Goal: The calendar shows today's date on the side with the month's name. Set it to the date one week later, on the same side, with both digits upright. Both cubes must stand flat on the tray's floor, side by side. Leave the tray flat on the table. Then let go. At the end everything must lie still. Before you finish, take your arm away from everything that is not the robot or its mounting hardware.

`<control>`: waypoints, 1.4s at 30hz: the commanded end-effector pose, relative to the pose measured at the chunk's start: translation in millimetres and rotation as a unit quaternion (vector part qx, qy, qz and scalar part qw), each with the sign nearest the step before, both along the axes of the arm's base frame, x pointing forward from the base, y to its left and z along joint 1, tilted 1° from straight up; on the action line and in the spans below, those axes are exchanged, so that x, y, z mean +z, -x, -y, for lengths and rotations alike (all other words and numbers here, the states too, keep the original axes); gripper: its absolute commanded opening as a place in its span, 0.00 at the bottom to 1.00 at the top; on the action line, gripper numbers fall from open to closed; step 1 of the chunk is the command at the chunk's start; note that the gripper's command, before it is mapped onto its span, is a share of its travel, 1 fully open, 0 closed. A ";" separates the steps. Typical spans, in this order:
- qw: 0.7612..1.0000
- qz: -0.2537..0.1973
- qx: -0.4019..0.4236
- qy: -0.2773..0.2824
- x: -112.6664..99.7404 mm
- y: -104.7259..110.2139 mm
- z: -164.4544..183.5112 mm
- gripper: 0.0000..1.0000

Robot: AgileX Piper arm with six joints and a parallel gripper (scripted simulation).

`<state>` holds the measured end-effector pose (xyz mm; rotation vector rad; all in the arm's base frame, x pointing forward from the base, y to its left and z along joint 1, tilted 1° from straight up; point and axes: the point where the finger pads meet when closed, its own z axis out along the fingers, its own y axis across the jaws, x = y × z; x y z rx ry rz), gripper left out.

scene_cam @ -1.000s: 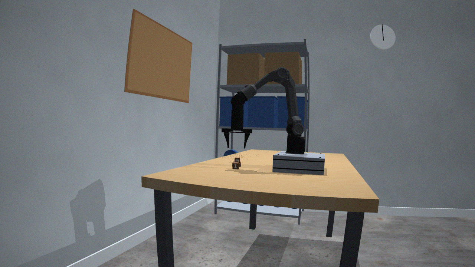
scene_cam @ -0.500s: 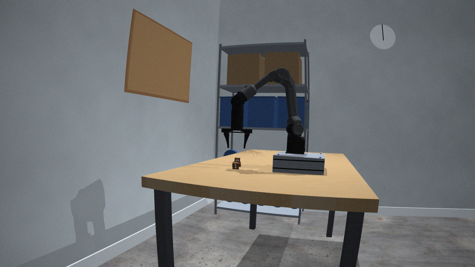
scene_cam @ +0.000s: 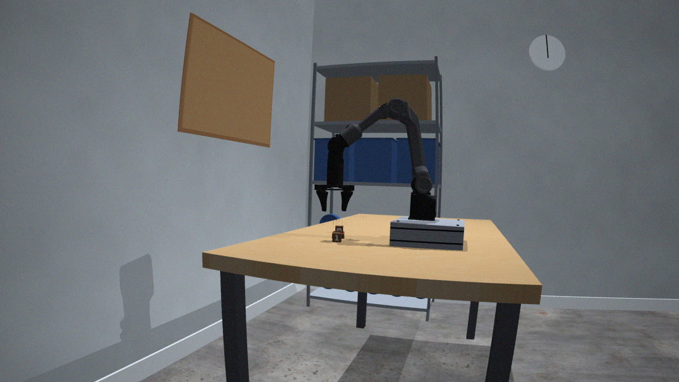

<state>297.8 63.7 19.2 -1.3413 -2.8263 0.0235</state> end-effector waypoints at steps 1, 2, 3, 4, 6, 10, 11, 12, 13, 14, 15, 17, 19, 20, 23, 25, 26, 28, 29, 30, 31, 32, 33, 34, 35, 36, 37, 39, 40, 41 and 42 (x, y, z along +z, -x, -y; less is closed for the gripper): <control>1.000 0.000 -0.001 -0.004 0.2 -1.1 -1.0 1.00; 1.000 0.000 0.025 -0.005 -0.2 -3.3 5.7 1.00; 0.999 0.000 0.051 -0.005 -0.6 -5.5 12.7 1.00; 0.997 0.000 0.078 -0.005 -0.9 -7.5 20.0 1.00; 0.991 0.000 0.133 -0.007 -1.7 -11.0 34.8 1.00; 0.970 -0.001 0.241 -0.008 -3.4 -16.0 65.1 1.00; 0.964 -0.001 0.267 -0.009 -3.8 -16.7 72.5 1.00; 0.957 -0.001 0.291 -0.009 -4.2 -17.3 79.8 1.00; 0.949 -0.001 0.315 -0.010 -4.5 -17.7 86.9 1.00; 0.941 -0.001 0.338 -0.010 -4.9 -17.9 93.7 1.00; 0.933 -0.001 0.360 -0.010 -5.3 -18.0 100.2 1.00; 0.925 -0.002 0.380 -0.011 -5.6 -17.9 106.4 1.00; 0.917 -0.001 0.399 -0.011 -5.7 -17.8 112.2 1.00; 0.909 -0.002 0.416 -0.011 -6.2 -17.5 117.6 1.00; 0.888 -0.002 0.459 -0.012 -7.0 -16.4 131.4 1.00; 0.877 -0.002 0.480 -0.012 -7.1 -15.7 138.3 1.00; 0.872 -0.002 0.489 -0.012 -7.3 -15.3 141.0 1.00; 0.865 -0.002 0.502 -0.012 -7.5 -14.5 145.2 1.00; 0.862 -0.002 0.506 -0.012 -7.5 -14.3 146.7 1.00; 0.860 -0.002 0.509 -0.012 -7.6 -14.1 147.8 1.00; 0.859 -0.002 0.512 -0.012 -7.6 -13.9 148.6 1.00; 0.858 -0.002 0.513 -0.013 -7.7 -13.8 149.0 1.00; 0.857 -0.002 0.514 -0.013 -7.7 -13.8 149.1 1.00; 0.857 -0.002 0.514 -0.013 -7.7 -13.8 149.1 1.00; 0.857 -0.002 0.514 -0.013 -7.7 -13.8 149.1 1.00; 0.858 -0.002 0.514 -0.012 -7.6 -13.8 149.1 1.00; 0.858 -0.002 0.514 -0.012 -7.6 -13.8 149.1 1.00; 0.858 -0.002 0.514 -0.012 -7.6 -13.8 149.1 0.61; 0.858 -0.002 0.514 -0.012 -7.6 -13.8 149.1 0.61; 0.858 -0.002 0.514 -0.012 -7.6 -13.8 149.1 0.61; 0.858 -0.002 0.514 -0.012 -7.6 -13.8 149.1 0.61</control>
